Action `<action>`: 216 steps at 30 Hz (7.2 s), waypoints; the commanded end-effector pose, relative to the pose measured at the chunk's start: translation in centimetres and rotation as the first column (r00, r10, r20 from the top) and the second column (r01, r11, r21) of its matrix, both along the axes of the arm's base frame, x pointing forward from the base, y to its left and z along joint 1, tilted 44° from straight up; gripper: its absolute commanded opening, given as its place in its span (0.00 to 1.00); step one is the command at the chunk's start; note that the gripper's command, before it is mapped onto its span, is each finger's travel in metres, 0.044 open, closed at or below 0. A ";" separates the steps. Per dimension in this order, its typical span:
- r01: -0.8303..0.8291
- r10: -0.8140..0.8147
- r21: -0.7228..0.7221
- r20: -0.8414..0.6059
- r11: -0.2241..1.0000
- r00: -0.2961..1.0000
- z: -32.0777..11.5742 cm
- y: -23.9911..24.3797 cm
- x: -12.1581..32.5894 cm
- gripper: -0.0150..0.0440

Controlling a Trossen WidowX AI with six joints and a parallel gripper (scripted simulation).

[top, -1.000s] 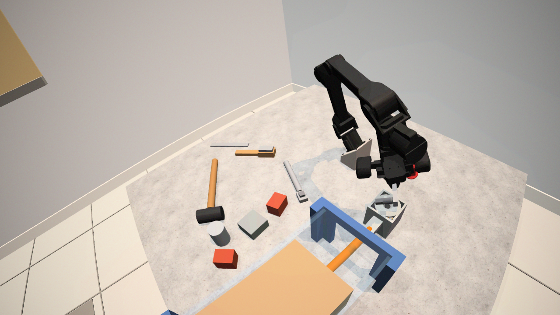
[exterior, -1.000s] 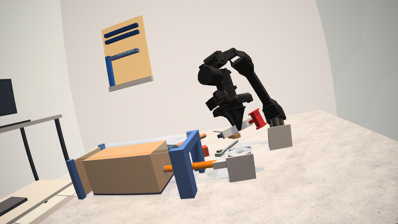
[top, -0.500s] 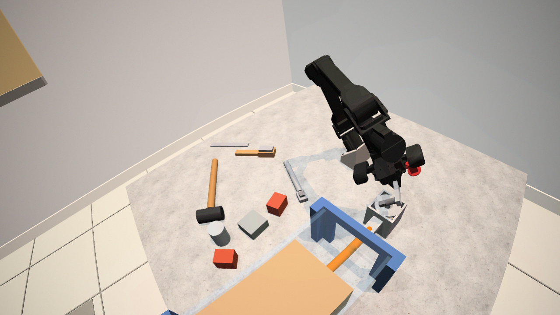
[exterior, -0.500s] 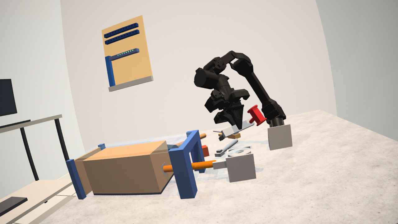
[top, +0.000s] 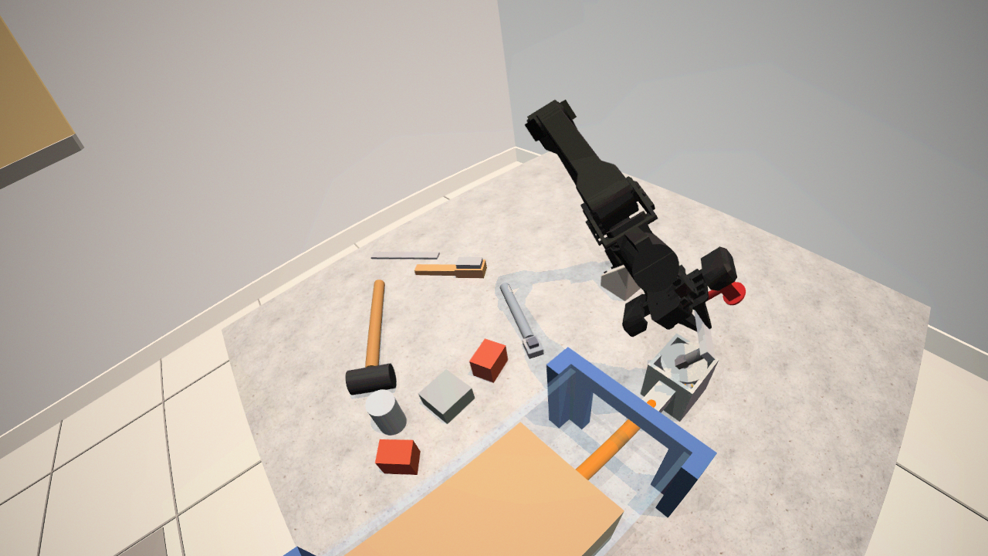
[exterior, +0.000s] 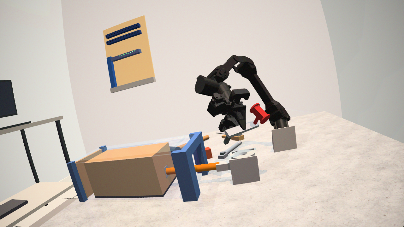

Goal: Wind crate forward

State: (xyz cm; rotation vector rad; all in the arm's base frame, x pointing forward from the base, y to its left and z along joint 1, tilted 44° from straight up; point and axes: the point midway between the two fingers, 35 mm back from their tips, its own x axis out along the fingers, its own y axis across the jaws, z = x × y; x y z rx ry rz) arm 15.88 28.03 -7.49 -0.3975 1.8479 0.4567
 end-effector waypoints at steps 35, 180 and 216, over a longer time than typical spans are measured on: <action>0.236 -0.110 0.518 -0.263 0.822 0.958 0.2 0.2 0.1 0.25; 0.429 -0.240 0.497 -0.399 0.754 0.885 -2.0 -7.9 -2.2 0.25; 0.430 -0.244 0.490 -0.398 0.758 0.884 -2.3 -8.2 -2.2 0.66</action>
